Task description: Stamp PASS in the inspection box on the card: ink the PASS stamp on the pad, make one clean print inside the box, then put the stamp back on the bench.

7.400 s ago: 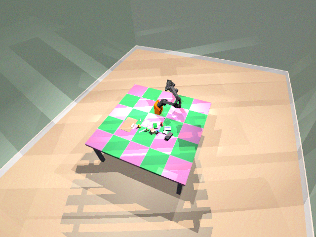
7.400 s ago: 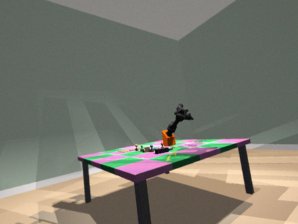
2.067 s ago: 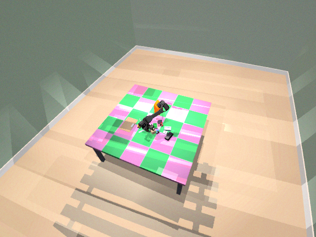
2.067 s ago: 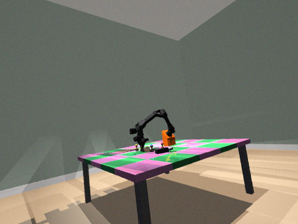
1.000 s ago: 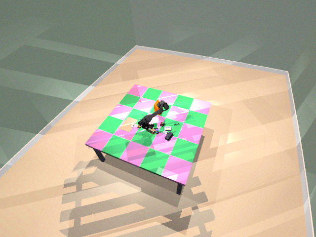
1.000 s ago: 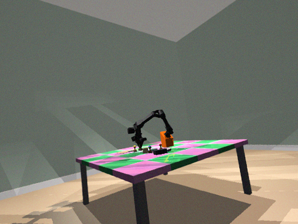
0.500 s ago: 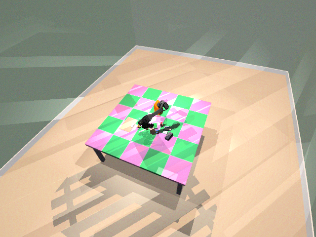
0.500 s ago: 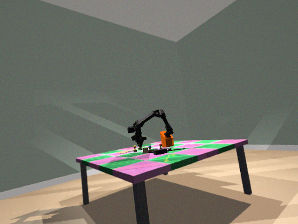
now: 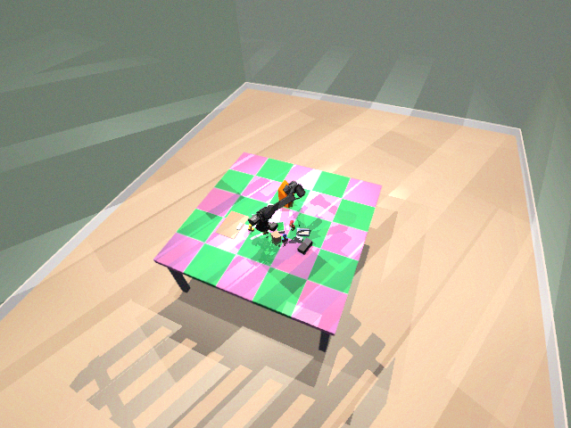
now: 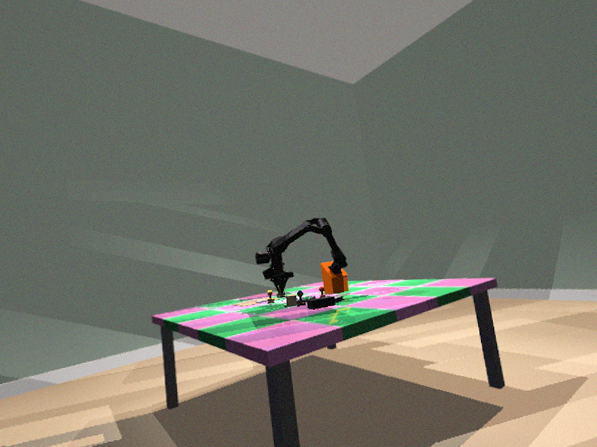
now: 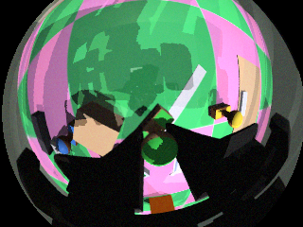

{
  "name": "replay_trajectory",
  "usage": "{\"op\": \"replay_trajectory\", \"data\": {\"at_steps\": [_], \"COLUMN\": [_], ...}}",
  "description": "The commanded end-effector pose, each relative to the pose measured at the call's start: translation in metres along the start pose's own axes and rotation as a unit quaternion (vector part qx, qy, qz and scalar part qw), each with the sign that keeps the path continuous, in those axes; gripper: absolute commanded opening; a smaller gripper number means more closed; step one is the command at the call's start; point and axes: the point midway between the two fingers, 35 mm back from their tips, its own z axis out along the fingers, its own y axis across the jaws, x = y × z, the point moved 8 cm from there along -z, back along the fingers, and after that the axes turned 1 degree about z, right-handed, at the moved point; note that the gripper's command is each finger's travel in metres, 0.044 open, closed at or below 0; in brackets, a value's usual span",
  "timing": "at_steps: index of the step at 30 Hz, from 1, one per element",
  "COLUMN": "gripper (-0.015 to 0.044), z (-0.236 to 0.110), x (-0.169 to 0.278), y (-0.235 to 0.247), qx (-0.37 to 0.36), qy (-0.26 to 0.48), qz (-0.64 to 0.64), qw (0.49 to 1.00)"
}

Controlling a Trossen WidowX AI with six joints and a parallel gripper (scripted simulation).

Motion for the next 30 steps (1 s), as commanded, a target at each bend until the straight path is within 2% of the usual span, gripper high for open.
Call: {"op": "replay_trajectory", "data": {"at_steps": [1,30], "gripper": [0.0,0.0], "z": [-0.003,-0.018], "x": [-0.001,0.0], "y": [0.0,0.0], "qx": [0.002,0.001], "qy": [-0.002,-0.002], "qz": [-0.002,-0.002], "qw": [1.0,1.0]}}
